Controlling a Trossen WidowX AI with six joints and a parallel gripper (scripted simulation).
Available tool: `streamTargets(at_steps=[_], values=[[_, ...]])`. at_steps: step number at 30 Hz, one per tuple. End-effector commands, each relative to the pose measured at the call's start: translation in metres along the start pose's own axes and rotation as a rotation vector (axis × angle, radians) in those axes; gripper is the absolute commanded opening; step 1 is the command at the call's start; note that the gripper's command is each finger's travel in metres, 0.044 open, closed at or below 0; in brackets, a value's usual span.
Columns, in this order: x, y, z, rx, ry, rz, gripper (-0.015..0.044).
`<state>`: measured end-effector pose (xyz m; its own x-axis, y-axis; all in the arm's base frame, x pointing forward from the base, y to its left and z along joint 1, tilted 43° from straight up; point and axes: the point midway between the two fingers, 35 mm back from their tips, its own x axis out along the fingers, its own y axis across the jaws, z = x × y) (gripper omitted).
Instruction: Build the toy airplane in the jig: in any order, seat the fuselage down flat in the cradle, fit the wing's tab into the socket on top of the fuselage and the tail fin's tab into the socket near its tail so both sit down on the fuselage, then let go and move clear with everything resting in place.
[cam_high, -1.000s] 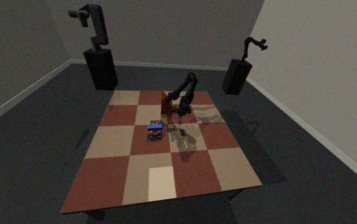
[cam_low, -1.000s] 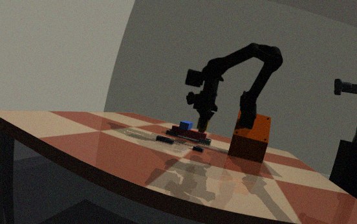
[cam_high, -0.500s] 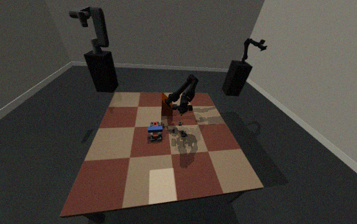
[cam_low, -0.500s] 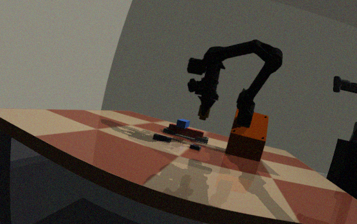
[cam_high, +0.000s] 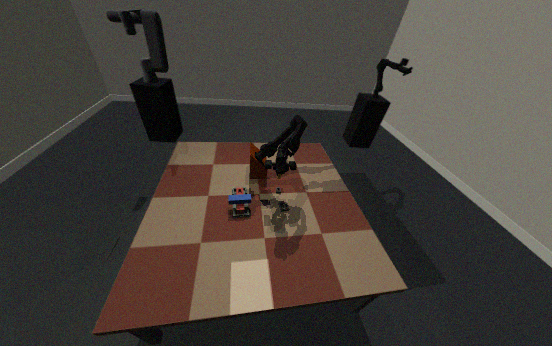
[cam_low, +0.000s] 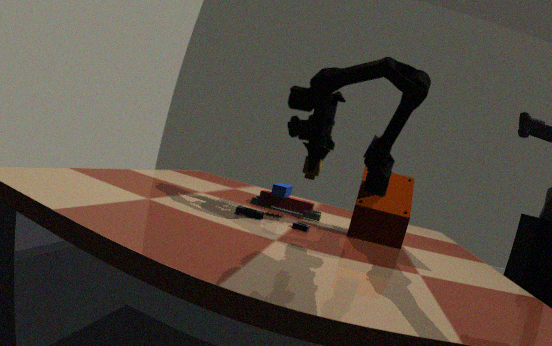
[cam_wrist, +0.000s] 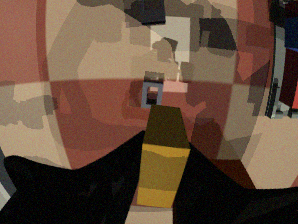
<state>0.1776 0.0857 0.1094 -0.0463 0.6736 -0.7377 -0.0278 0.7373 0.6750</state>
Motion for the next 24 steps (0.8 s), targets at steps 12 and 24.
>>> streamTargets(at_steps=[12,24], values=[[0.003,-0.035,0.026,0.035,-0.007,0.002,0.0],[0.006,-0.069,0.042,0.011,-0.01,-0.011,0.0]])
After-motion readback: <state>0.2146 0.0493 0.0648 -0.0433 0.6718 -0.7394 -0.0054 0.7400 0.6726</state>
